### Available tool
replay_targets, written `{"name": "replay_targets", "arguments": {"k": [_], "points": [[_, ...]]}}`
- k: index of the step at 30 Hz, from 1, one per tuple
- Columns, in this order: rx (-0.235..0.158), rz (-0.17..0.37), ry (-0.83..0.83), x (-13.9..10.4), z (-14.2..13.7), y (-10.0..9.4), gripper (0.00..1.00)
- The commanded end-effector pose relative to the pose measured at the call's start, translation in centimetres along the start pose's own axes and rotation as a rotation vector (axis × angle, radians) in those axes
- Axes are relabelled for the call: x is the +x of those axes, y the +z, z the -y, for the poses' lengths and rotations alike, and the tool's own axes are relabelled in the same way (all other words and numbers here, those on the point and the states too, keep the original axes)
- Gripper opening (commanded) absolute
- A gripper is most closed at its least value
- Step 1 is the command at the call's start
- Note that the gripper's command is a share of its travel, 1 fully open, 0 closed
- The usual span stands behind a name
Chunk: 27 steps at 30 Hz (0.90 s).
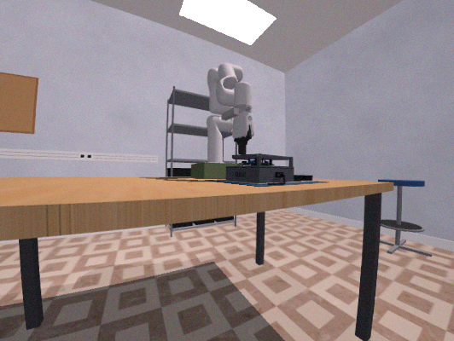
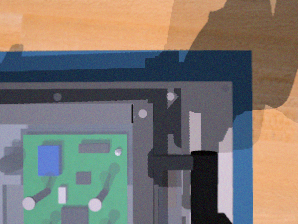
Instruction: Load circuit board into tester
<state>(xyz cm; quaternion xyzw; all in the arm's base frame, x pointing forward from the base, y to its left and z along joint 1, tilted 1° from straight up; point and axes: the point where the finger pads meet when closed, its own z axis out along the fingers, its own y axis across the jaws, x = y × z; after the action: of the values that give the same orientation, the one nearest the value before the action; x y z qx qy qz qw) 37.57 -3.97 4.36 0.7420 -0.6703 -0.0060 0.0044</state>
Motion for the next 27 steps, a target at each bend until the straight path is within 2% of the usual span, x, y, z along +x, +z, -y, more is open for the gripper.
{"name": "replay_targets", "arguments": {"k": [1, 27], "points": [[0.003, -0.001, 0.000, 0.03, 0.13, -0.10, 0.00], [0.003, -0.001, 0.000, 0.03, 0.13, 0.18, 0.00]]}}
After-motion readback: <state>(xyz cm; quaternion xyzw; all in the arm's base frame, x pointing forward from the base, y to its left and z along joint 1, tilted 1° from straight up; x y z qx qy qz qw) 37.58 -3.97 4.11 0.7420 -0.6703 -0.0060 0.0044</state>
